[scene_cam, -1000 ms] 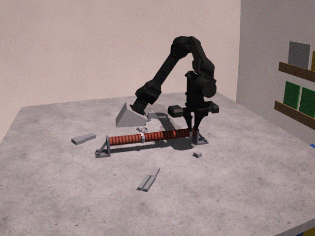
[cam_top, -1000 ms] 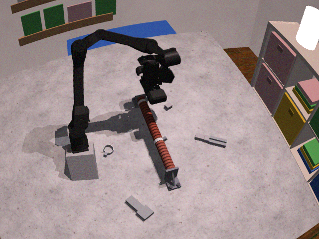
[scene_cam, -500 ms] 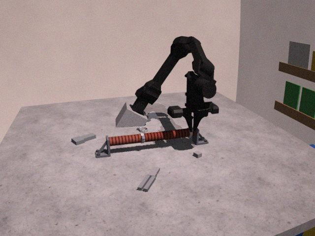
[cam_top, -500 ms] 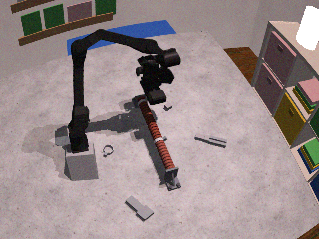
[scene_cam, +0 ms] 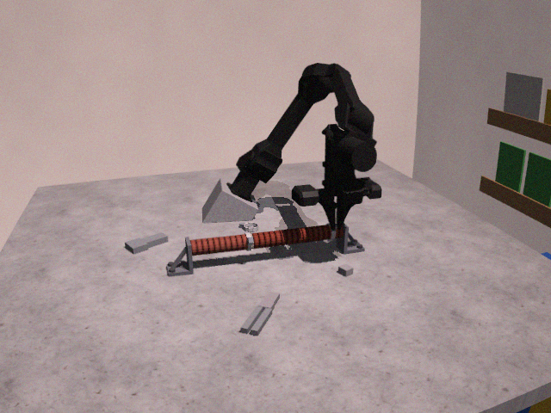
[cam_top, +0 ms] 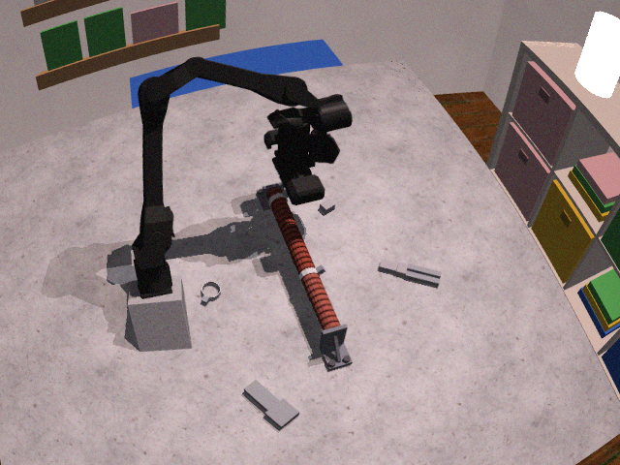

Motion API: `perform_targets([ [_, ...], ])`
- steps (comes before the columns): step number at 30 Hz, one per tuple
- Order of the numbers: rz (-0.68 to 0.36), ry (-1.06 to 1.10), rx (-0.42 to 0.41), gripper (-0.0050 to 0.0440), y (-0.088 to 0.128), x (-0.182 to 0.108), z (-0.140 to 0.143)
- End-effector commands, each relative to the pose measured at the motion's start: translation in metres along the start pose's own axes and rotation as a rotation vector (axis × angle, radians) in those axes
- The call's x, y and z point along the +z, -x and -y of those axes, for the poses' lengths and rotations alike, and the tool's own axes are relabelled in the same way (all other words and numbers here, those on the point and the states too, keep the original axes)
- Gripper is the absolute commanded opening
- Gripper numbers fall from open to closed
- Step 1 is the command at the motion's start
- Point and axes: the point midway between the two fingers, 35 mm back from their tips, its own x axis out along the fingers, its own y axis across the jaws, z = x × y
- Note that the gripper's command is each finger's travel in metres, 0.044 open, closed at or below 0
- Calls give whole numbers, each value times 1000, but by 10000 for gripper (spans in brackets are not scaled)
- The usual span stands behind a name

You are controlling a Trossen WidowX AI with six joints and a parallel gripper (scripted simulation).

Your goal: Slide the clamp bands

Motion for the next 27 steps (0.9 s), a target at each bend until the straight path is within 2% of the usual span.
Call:
perform_targets([
  [1,-3,-2,1,0,-1,0,4],
  [27,-3,-2,1,0,-1,-1,29],
])
